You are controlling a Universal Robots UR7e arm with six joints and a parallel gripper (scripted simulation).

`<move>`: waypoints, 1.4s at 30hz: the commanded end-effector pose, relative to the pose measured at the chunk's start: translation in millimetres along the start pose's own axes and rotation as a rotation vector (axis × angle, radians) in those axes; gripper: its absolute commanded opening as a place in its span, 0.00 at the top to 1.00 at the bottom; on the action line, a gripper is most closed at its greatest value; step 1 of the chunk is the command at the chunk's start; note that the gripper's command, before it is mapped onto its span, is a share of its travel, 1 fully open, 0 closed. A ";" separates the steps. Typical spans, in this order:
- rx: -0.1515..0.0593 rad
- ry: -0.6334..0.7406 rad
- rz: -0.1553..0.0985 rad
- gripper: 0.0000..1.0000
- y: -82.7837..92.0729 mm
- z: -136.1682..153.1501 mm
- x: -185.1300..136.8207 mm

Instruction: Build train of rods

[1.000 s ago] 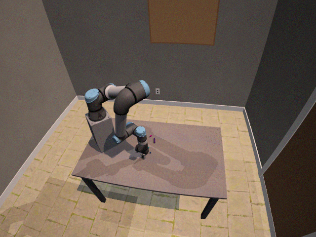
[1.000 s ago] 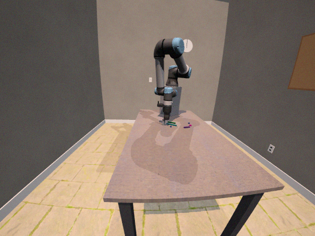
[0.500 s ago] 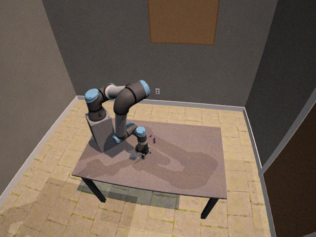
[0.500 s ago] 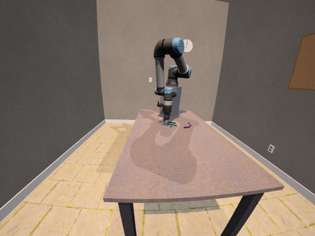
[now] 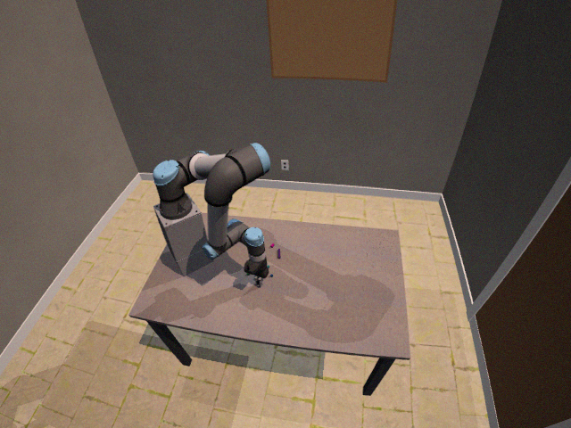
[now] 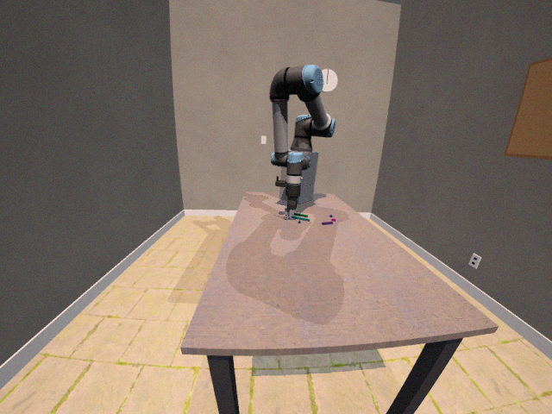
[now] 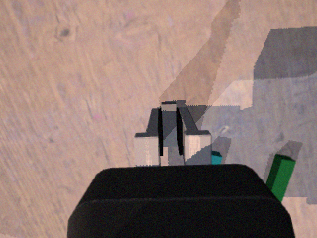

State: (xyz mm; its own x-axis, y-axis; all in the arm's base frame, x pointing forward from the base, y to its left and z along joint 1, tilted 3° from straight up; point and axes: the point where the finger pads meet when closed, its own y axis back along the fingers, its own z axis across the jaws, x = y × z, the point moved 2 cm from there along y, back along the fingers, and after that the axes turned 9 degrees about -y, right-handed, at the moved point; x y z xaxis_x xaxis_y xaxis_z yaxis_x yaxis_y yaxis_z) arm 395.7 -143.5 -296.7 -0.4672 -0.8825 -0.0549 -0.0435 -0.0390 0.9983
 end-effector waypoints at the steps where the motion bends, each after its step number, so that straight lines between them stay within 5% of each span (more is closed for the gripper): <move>1: 0.002 0.000 0.000 0.76 7.0 -0.7 0.1; 16: 0.002 0.000 0.000 0.76 71.6 -0.6 0.0; 23: 0.002 0.000 0.000 0.76 87.3 -0.6 0.0; 42: 0.002 0.001 0.000 0.76 95.1 -0.5 -0.3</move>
State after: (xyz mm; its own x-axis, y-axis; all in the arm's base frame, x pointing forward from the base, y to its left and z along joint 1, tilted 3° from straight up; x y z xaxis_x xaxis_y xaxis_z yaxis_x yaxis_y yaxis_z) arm 391.8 -147.2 -202.2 -0.4671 -0.8825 -0.0547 -0.0442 -0.0385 0.9983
